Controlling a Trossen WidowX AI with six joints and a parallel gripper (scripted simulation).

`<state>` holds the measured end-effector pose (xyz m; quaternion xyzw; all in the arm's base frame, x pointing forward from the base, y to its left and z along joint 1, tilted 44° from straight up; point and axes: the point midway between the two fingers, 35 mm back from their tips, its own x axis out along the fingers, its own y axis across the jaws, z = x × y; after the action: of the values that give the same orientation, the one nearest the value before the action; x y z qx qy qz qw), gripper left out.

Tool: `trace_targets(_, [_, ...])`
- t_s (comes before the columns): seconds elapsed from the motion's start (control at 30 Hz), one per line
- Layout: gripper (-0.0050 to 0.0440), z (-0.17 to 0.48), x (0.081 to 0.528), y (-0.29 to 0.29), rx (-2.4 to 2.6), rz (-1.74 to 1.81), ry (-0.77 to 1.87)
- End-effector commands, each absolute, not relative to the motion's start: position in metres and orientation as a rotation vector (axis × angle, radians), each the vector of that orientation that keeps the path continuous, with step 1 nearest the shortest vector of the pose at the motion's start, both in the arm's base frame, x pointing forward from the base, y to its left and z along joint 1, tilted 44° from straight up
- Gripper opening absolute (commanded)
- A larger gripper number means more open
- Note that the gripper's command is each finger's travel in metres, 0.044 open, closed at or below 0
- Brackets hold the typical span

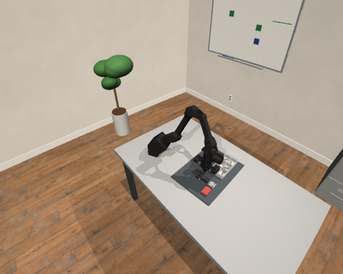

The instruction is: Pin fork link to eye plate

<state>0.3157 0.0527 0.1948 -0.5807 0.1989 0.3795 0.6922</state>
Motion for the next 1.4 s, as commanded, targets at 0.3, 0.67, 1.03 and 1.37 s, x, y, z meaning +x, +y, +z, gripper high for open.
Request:
trace_targets(0.3, [0.0168, 0.229, 0.280, 0.041, -1.298, 0.848, 0.444])
trace_targets(0.67, [0.0384, 0.229, 0.280, 0.041, -1.298, 0.848, 0.444])
trace_targets(1.03, [0.0440, 0.229, 0.280, 0.041, -1.298, 0.848, 0.444])
trace_targets(1.37, [0.0440, 0.229, 0.280, 0.041, -1.298, 0.848, 0.444])
